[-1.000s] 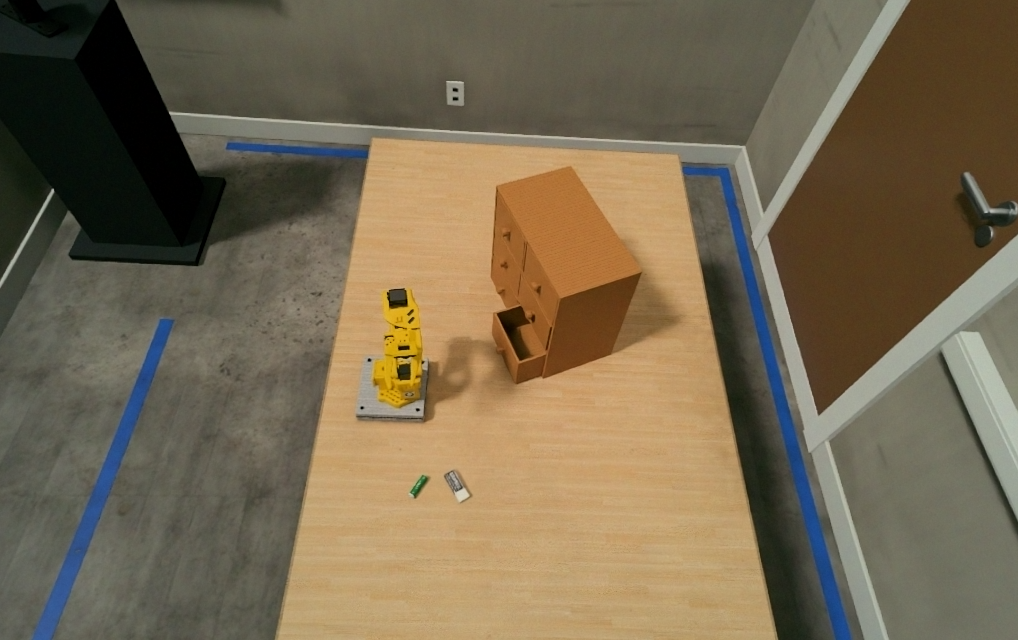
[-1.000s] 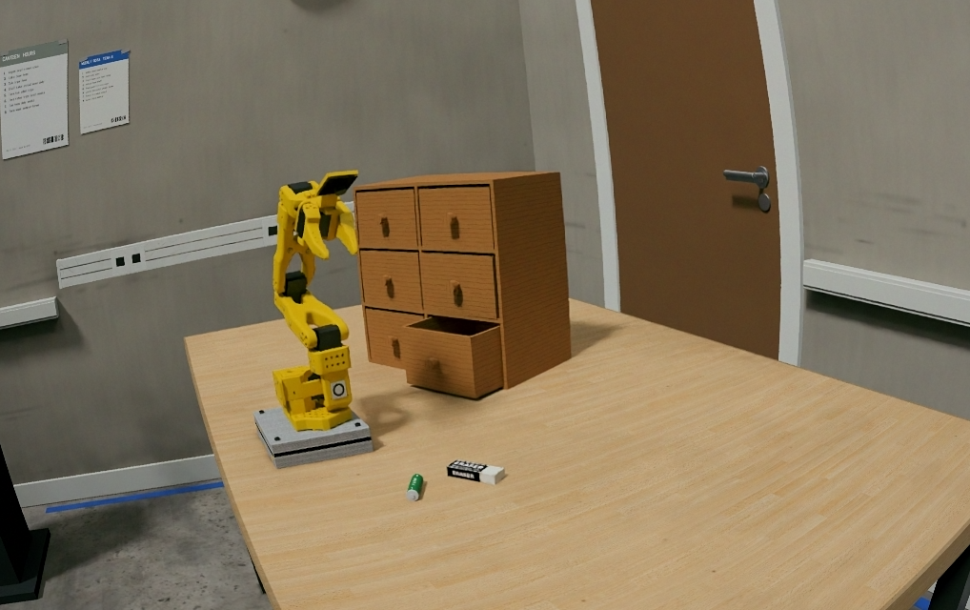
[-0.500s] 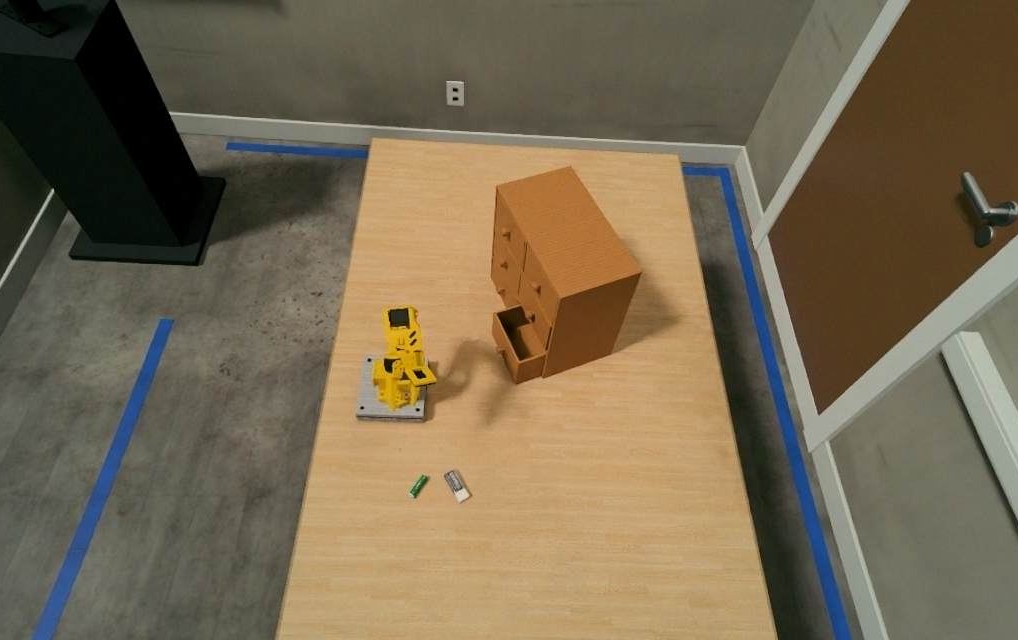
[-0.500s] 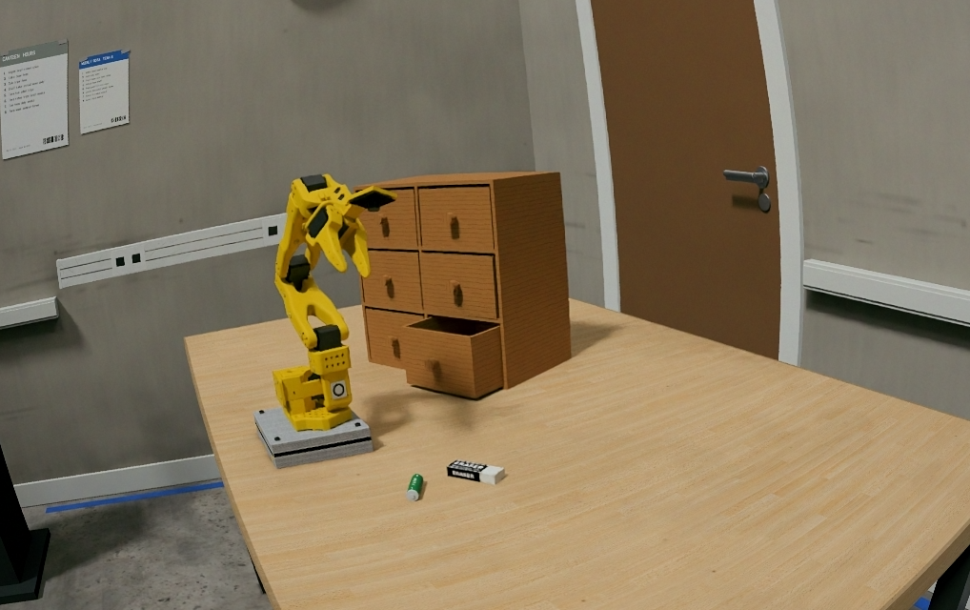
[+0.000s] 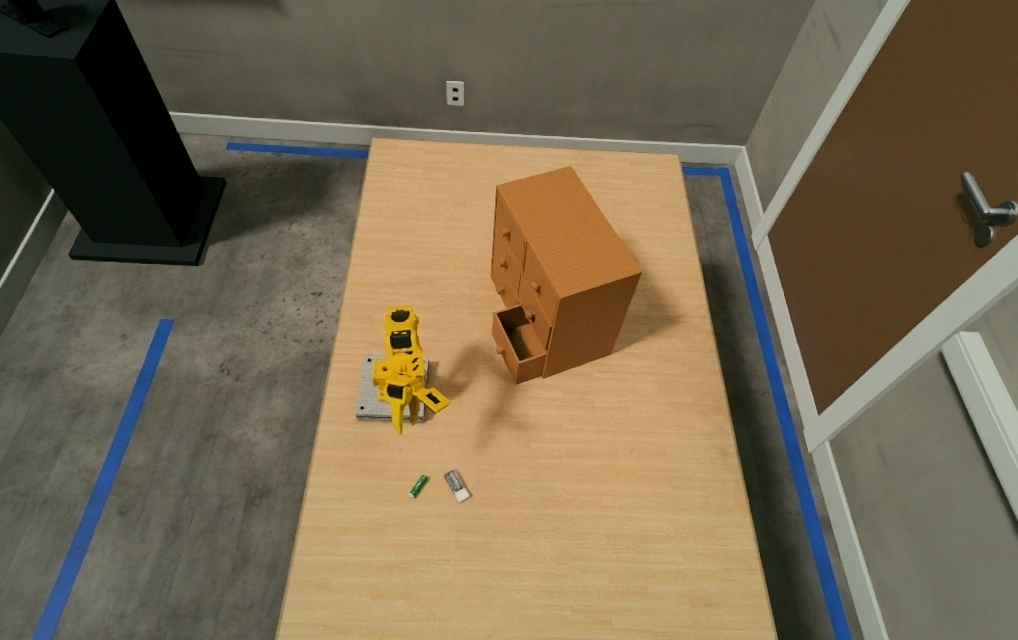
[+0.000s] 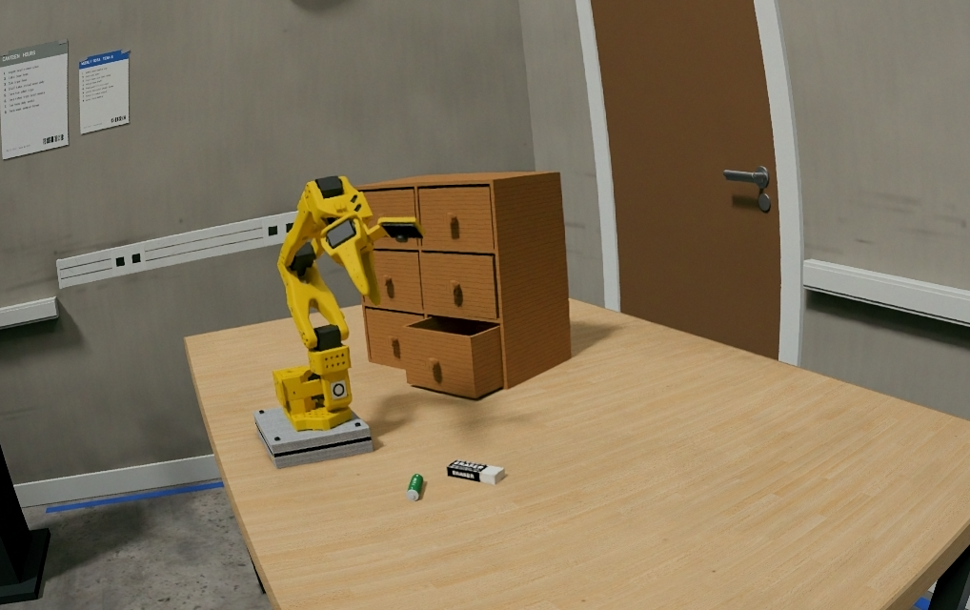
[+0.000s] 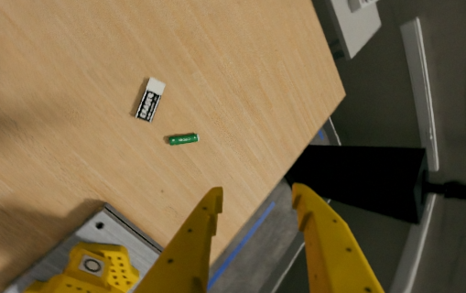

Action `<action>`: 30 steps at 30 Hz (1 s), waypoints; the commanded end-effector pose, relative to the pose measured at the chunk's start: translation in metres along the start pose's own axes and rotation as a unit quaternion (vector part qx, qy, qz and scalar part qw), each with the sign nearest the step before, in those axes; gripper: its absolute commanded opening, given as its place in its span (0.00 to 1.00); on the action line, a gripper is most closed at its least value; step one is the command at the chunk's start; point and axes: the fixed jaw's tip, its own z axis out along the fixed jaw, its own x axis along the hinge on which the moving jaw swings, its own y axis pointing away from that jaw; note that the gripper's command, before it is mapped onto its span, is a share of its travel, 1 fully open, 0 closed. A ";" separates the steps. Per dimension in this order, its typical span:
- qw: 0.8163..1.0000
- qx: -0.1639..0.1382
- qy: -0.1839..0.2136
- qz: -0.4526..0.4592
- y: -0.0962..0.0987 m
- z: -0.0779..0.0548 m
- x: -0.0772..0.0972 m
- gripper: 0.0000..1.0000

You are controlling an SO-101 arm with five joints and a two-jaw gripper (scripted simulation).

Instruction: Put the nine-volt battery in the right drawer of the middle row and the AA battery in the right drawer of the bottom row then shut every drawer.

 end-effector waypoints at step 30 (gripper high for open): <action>0.888 -0.188 0.049 -0.416 0.012 0.080 0.021 0.21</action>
